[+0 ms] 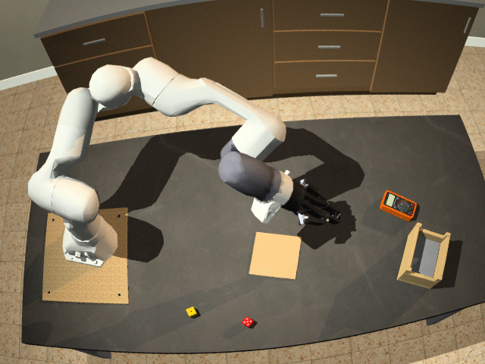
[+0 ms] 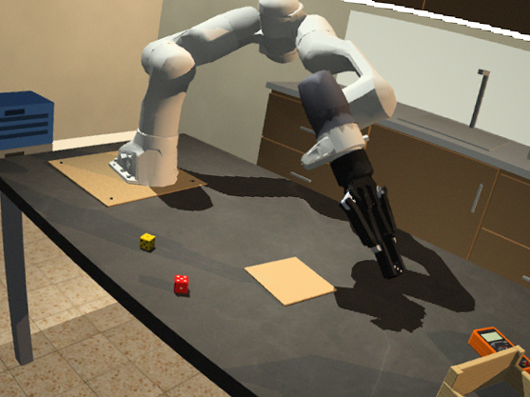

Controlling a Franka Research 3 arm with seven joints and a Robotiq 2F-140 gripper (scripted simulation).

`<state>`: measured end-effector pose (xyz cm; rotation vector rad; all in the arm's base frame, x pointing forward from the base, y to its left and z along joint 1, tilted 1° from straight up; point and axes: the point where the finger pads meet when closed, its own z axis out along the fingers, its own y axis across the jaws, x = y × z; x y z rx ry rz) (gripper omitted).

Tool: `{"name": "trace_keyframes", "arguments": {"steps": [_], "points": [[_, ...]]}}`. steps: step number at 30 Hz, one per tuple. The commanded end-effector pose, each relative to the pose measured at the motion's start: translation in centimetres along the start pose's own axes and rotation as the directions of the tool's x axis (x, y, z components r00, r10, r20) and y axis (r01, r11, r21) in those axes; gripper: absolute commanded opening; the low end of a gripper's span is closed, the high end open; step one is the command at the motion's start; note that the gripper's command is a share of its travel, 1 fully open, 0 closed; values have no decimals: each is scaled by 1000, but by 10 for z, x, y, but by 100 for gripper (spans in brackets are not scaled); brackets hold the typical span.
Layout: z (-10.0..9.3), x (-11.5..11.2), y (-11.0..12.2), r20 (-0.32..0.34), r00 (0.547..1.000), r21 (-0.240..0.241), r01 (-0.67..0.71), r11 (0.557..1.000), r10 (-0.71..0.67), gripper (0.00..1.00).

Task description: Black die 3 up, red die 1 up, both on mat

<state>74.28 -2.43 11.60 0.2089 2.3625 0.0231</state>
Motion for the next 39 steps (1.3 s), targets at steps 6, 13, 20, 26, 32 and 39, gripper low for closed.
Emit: {"name": "trace_keyframes", "arguments": {"steps": [6,13,20,26,32,39], "points": [[-2,-1,-4,192,974,-22,128,992,-121,21],[-2,2,-4,296,948,-22,128,992,-116,21],[-3,2,-4,315,942,-23,127,992,-114,21],[0,5,-4,315,942,-23,127,992,-114,21],[6,11,-5,315,942,-23,127,992,-114,21],[23,27,-7,315,942,-23,127,992,-114,21]]}}
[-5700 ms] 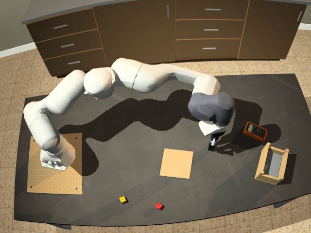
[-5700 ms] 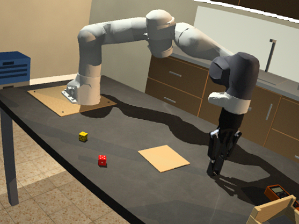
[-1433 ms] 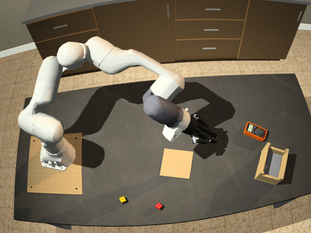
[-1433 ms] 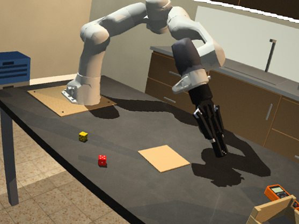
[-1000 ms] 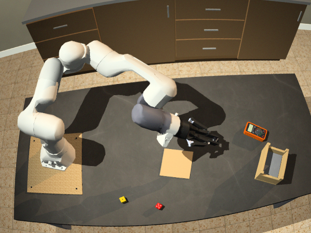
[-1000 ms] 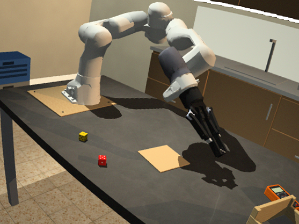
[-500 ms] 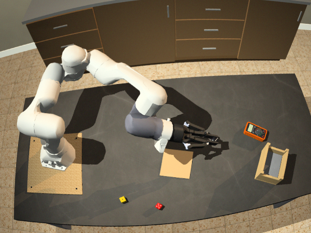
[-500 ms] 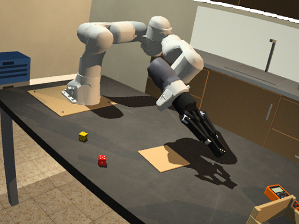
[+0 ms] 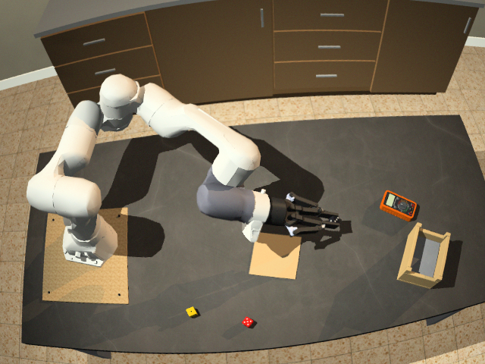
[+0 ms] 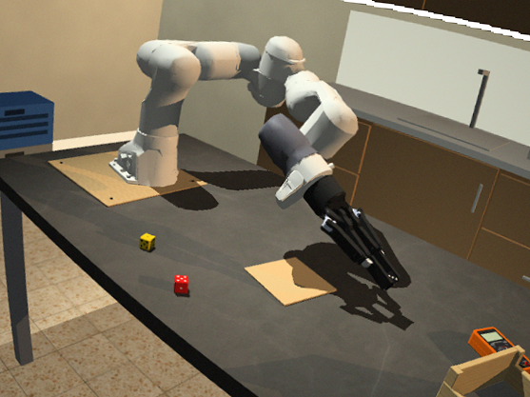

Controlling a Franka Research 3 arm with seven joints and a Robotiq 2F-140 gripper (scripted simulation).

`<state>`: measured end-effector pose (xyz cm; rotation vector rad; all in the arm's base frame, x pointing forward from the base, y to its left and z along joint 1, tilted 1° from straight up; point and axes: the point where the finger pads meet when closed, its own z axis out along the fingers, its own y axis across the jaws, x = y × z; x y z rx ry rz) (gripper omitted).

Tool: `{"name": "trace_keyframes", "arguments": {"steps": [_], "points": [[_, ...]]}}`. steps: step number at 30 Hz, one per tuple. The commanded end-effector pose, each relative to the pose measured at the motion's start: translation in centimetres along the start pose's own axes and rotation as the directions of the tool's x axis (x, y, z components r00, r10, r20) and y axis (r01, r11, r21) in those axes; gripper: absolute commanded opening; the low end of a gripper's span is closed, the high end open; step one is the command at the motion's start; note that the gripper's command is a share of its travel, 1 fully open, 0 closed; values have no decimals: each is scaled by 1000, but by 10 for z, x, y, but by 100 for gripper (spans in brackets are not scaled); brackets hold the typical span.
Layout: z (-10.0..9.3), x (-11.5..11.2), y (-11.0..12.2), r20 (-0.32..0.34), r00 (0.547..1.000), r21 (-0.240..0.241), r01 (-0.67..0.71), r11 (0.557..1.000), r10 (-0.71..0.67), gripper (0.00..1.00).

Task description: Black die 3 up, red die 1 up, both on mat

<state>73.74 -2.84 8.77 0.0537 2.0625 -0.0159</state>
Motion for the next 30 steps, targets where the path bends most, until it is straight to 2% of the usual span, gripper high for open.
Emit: {"name": "trace_keyframes", "arguments": {"steps": [1,7,14,30], "points": [[7,9,1,12,1000,-4,9,1000,-9,21],[16,27,1,12,1000,-4,9,1000,-9,21],[21,35,1,12,1000,-4,9,1000,-9,21],[22,38,1,12,1000,-4,9,1000,-9,21]]}}
